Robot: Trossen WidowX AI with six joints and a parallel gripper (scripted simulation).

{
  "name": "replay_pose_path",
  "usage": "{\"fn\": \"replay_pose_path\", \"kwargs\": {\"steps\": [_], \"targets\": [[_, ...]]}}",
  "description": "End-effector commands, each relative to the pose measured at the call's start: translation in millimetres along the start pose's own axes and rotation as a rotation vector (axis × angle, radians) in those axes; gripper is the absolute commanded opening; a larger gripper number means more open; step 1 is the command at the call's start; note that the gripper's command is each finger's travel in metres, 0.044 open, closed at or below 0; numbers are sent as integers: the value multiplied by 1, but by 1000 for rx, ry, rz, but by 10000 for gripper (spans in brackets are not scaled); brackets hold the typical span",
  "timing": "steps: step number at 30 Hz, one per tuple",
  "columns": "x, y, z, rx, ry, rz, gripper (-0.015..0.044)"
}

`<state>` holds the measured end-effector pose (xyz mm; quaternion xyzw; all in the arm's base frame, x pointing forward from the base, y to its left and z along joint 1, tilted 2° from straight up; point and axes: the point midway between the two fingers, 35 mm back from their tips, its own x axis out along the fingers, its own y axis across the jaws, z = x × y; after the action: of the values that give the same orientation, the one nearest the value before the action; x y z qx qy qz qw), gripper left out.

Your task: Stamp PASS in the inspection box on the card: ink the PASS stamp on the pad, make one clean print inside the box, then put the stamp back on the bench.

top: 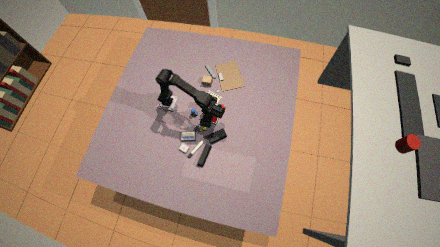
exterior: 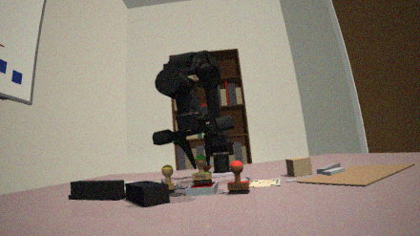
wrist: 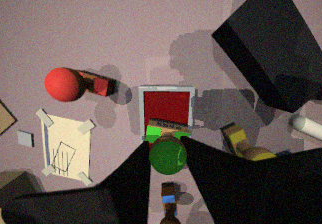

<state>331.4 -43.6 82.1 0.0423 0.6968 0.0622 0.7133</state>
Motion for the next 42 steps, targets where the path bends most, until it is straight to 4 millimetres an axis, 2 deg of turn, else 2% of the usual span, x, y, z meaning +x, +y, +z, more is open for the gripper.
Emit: {"fn": "replay_pose_path", "kwargs": {"steps": [1, 31, 42], "targets": [[-4, 1, 0, -1, -2, 2, 0], [-49, 8, 1, -7, -1, 2, 0], [-43, 57, -3, -358, 43, 4, 0]]}}
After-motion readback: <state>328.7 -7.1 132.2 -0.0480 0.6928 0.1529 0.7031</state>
